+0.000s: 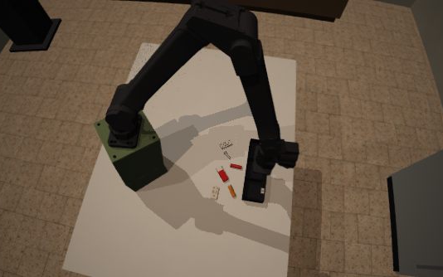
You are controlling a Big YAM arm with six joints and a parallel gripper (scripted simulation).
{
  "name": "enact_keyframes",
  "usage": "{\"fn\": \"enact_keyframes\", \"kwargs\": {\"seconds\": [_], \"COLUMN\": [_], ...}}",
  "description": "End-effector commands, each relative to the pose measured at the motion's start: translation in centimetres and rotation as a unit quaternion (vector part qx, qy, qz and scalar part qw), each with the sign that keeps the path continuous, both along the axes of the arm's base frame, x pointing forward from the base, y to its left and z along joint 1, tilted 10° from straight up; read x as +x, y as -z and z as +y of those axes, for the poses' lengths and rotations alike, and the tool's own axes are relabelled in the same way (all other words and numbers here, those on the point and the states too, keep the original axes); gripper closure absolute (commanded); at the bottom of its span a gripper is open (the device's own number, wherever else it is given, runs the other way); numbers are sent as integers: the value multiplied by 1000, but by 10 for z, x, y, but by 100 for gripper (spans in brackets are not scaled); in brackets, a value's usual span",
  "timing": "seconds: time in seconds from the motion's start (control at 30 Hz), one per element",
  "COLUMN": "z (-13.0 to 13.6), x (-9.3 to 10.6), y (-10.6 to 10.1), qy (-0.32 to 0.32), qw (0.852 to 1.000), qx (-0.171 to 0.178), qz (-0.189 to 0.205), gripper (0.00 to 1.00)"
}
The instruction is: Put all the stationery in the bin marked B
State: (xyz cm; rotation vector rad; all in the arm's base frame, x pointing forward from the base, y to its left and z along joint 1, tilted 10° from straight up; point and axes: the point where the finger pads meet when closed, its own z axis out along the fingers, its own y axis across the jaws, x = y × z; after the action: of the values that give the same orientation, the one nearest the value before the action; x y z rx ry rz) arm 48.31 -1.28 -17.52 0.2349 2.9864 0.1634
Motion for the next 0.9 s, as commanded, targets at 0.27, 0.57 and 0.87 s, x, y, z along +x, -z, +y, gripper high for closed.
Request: {"fn": "enact_keyframes", "kwargs": {"seconds": [0.27, 0.57, 0.87], "z": [-3, 13, 48], "x": [-15, -6, 11], "y": [-16, -30, -37], "qy": [-3, -1, -1], "qw": [1000, 1000, 1000], "qx": [1, -1, 0], "qz": [14, -1, -11], "gripper": [92, 92, 92]}}
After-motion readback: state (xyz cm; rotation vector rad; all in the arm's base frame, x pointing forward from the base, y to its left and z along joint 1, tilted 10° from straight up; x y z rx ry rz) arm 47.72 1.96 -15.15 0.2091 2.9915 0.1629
